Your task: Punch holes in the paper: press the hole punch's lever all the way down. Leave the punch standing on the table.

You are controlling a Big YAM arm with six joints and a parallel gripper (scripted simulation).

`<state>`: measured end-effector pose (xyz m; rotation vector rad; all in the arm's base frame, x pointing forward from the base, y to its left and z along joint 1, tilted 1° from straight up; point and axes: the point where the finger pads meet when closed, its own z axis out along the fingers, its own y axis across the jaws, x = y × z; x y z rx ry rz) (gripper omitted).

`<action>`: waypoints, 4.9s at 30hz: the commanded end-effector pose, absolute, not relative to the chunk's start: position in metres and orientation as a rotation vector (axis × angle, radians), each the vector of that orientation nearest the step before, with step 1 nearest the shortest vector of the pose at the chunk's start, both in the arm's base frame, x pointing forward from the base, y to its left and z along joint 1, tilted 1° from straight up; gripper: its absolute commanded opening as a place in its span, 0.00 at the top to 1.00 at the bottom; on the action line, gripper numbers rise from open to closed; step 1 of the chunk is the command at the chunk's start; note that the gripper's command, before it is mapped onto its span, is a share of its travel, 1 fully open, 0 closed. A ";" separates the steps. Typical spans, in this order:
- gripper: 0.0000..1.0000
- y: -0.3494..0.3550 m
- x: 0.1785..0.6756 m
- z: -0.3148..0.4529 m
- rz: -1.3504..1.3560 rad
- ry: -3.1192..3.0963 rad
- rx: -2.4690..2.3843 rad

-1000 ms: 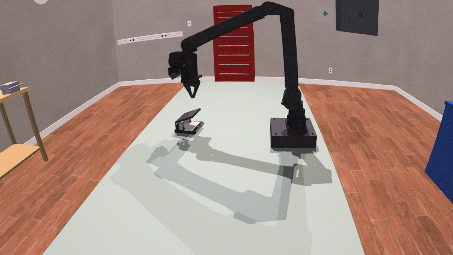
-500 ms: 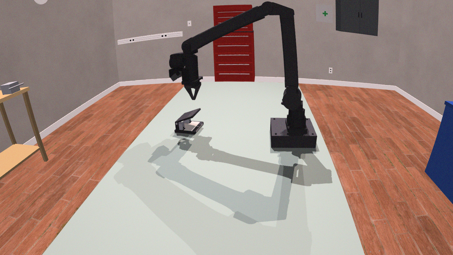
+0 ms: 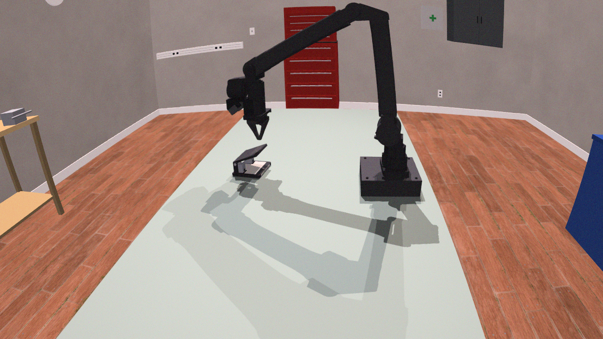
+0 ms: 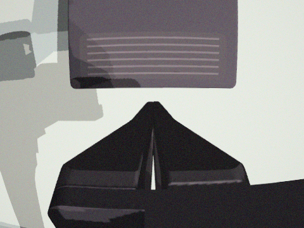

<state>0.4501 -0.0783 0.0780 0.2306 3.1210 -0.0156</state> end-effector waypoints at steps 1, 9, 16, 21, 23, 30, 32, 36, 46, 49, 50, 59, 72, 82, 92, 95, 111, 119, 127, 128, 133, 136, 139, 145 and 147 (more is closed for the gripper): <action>1.00 -0.079 0.453 0.064 -0.011 3.121 0.235; 1.00 -0.079 0.452 0.055 -0.011 3.121 0.235; 1.00 -0.079 0.451 0.049 -0.011 3.121 0.235; 1.00 -0.079 0.451 0.048 -0.012 3.120 0.235; 1.00 -0.079 0.452 0.048 -0.012 3.118 0.235; 1.00 -0.079 0.453 0.049 -0.012 3.116 0.235; 1.00 -0.079 0.453 0.049 -0.012 3.115 0.235; 1.00 -0.079 0.453 0.049 -0.012 3.115 0.235; 1.00 -0.079 0.453 0.049 -0.012 3.115 0.235; 1.00 -0.079 0.453 0.049 -0.012 3.115 0.235; 1.00 -0.079 0.453 0.049 -0.012 3.115 0.235; 1.00 -0.079 0.453 0.049 -0.012 3.115 0.235; 1.00 -0.080 0.454 0.048 -0.012 3.114 0.235; 1.00 -0.081 0.455 0.047 -0.013 3.113 0.235; 1.00 -0.081 0.455 0.047 -0.013 3.112 0.235; 1.00 -0.081 0.455 0.047 -0.013 3.112 0.235; 1.00 -0.081 0.455 0.047 -0.013 3.112 0.235; 1.00 -0.081 0.453 0.043 -0.012 3.116 0.235; 1.00 -0.081 0.452 0.036 -0.012 3.119 0.235; 1.00 -0.081 0.452 0.035 -0.012 3.120 0.235; 1.00 -0.081 0.451 0.035 -0.011 3.121 0.235; 1.00 -0.082 0.451 0.035 -0.011 3.121 0.235; 1.00 -0.082 0.451 0.035 -0.011 3.121 0.235; 1.00 -0.082 0.451 0.034 -0.011 3.121 0.235; 1.00 -0.082 0.451 0.034 -0.011 3.121 0.235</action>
